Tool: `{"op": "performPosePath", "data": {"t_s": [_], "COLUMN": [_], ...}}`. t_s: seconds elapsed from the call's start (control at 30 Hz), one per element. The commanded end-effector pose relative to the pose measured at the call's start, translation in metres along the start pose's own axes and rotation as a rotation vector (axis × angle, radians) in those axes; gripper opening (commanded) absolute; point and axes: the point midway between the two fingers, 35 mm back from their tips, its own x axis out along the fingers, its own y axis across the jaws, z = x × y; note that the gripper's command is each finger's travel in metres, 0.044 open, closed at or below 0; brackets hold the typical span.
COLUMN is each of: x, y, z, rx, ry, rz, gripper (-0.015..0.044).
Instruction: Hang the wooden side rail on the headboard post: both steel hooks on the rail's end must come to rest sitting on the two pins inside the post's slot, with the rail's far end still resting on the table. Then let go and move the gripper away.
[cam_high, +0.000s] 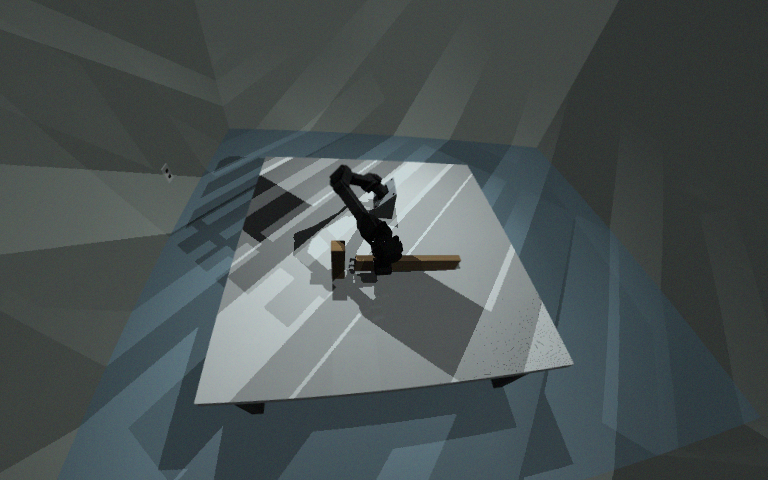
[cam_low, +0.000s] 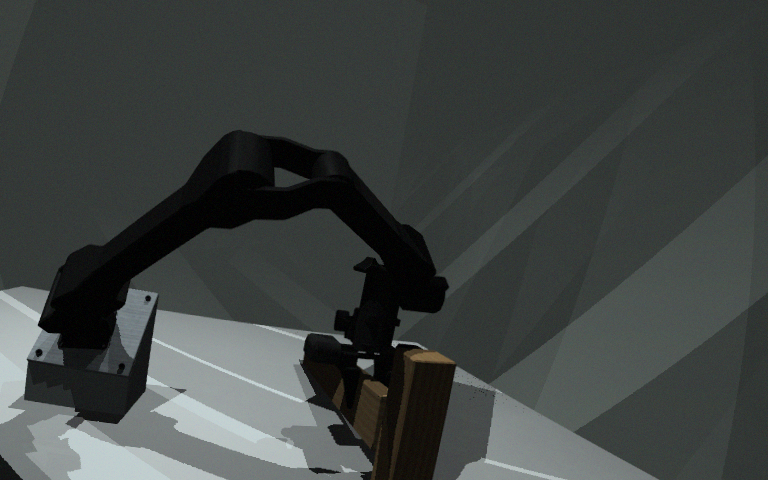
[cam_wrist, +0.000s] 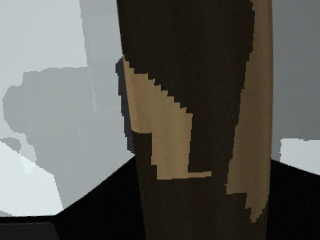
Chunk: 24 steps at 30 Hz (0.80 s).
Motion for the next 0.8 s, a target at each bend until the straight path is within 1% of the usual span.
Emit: {"op": "performPosePath", "data": {"t_s": [0.0,0.77], "x": [-0.0061,-0.0079], "y": [-0.0015,-0.0029], "z": [-0.0012,-0.0039], "rx": [0.001,0.002], "ry": [-0.002,-0.002], "rz": [-0.017,-0.017], "gripper": [0.0,0.0]}}
